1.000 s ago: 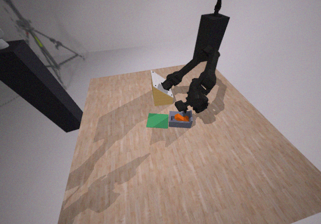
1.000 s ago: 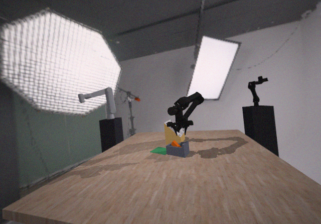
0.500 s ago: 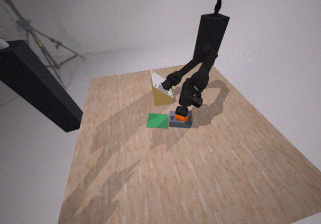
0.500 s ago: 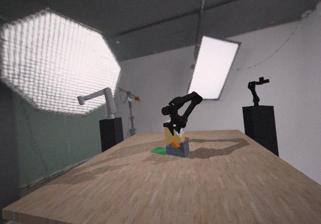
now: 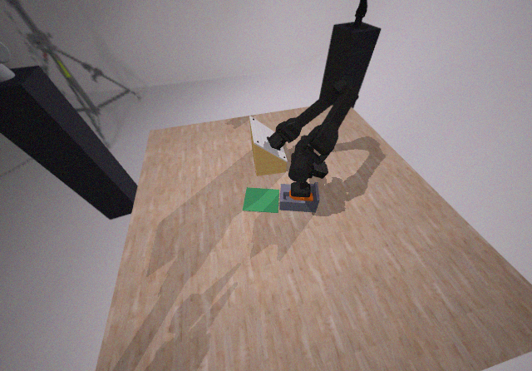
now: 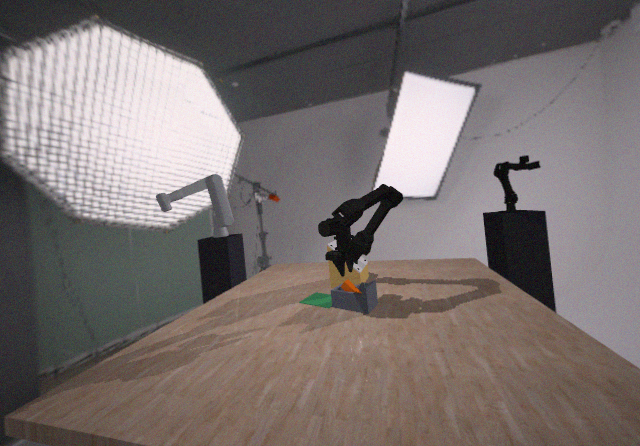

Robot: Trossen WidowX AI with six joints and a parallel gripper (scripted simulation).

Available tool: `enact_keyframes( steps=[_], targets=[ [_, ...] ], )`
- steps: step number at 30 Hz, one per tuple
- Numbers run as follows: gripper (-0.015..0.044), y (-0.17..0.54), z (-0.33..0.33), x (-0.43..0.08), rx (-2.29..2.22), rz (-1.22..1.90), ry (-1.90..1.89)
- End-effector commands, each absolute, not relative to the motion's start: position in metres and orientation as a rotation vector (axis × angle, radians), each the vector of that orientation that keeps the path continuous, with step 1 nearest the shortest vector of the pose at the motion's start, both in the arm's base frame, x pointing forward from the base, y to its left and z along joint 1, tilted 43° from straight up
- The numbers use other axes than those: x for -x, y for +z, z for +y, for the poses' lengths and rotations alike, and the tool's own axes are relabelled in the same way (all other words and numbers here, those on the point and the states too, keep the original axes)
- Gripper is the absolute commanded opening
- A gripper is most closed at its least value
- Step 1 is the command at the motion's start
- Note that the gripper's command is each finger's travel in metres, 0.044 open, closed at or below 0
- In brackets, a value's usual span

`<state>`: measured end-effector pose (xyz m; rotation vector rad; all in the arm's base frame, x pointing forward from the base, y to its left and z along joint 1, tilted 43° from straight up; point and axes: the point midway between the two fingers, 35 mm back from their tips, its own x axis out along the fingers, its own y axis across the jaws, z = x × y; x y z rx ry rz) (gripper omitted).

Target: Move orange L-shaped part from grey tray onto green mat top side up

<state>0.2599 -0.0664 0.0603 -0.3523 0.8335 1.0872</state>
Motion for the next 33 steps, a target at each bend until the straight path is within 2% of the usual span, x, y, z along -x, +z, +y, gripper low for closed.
enact_keyframes(
  steps=[1,33],
  targets=[
    [0.028,0.054,-0.059,-0.261,0.345,0.832,1.092],
    [0.028,0.019,-0.028,-0.27,0.344,0.829,1.093]
  ],
)
